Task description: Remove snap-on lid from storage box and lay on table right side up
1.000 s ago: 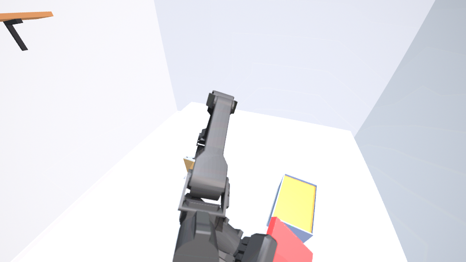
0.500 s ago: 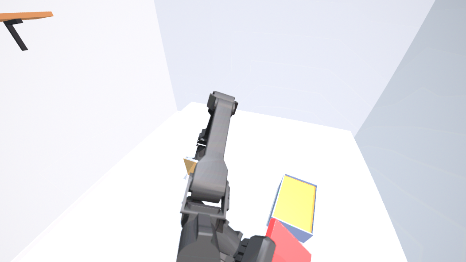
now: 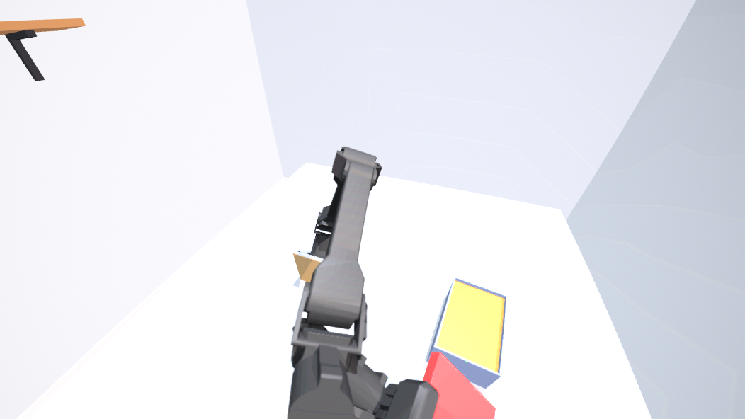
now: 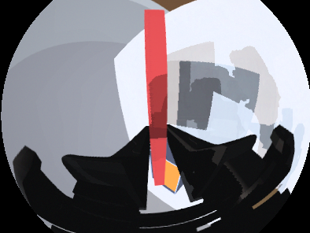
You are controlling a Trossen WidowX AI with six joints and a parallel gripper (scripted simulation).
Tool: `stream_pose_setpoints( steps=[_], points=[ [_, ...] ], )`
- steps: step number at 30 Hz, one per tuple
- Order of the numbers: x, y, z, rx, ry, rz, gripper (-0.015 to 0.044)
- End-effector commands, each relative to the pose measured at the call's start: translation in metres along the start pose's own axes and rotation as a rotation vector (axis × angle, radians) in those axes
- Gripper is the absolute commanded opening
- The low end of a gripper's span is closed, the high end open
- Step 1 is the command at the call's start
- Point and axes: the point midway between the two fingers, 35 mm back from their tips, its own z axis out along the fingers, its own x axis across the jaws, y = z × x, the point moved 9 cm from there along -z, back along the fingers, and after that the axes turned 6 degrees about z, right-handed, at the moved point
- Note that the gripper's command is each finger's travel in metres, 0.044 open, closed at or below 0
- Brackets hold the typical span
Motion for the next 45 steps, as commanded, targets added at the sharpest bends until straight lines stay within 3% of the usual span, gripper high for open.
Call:
stream_pose_setpoints(
  steps=[1,45],
  points=[
    [-0.003,0.0,0.002,0.009,0.004,0.004,0.0],
    [-0.03,0.002,0.025,0.01,0.005,0.004,0.0]
  ],
)
